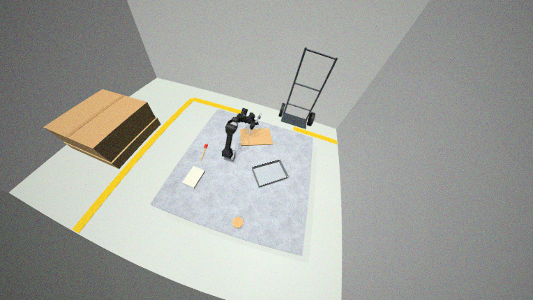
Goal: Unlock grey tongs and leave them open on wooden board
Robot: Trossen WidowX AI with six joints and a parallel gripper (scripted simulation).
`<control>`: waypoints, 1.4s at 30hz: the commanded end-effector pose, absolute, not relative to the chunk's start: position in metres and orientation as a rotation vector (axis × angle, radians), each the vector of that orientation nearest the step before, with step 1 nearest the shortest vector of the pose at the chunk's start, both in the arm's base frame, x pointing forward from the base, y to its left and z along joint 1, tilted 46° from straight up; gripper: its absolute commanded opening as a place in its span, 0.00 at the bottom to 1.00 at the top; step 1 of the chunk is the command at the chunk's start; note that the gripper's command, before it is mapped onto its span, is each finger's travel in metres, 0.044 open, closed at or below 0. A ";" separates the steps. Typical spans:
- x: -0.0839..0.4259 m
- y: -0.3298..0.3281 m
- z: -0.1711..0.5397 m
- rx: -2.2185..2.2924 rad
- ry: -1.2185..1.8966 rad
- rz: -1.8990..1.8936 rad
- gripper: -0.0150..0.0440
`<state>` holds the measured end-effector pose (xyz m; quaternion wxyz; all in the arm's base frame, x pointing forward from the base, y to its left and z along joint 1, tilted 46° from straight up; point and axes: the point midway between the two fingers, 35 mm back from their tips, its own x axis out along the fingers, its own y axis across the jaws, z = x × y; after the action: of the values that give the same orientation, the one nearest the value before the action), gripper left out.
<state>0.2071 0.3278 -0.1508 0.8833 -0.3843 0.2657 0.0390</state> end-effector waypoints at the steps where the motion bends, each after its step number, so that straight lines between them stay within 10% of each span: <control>1: 0.207 0.331 -0.142 -0.785 0.521 0.085 0.00; 42: 0.213 0.331 -0.153 -0.801 0.591 0.074 0.00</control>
<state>0.2089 0.3277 -0.1486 0.8810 -0.3879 0.2682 0.0379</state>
